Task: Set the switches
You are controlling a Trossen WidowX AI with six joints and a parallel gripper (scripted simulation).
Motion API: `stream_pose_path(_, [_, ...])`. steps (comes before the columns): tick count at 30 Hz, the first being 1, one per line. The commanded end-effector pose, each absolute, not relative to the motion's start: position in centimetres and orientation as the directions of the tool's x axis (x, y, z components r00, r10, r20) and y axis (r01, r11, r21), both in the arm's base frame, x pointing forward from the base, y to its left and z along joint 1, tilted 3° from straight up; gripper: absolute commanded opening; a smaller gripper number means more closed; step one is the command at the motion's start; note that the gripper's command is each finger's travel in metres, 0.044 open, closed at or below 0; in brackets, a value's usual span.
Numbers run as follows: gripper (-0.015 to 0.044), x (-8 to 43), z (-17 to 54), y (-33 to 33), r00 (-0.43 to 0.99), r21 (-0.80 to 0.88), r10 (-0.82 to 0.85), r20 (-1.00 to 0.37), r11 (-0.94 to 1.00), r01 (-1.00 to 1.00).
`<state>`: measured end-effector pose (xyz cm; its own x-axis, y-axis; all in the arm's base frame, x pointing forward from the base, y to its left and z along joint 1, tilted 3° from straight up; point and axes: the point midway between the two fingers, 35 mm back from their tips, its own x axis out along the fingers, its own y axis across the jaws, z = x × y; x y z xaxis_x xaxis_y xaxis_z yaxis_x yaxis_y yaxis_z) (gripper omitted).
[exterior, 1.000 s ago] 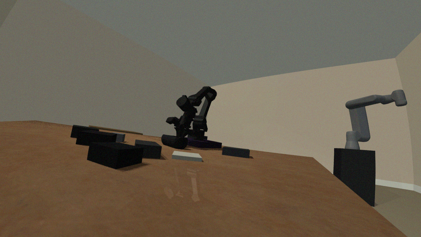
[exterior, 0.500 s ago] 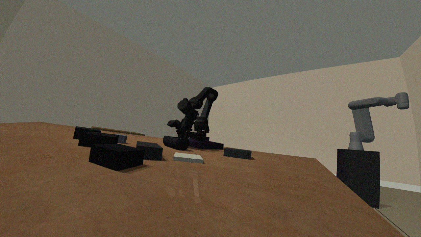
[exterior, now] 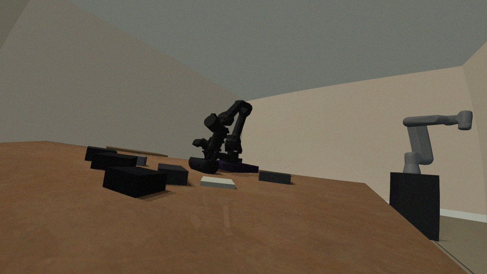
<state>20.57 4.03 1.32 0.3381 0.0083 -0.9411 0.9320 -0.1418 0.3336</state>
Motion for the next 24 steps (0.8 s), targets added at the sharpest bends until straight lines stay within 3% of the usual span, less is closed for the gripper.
stream_pose_path(1, [0.0000,20.9,1.4,4.1,0.342,0.337,0.012,-0.940,-0.139,0.931])
stream_pose_path(24, [0.0000,22.1,1.5,3.8,0.343,0.339,0.011,-0.939,-0.139,0.931])
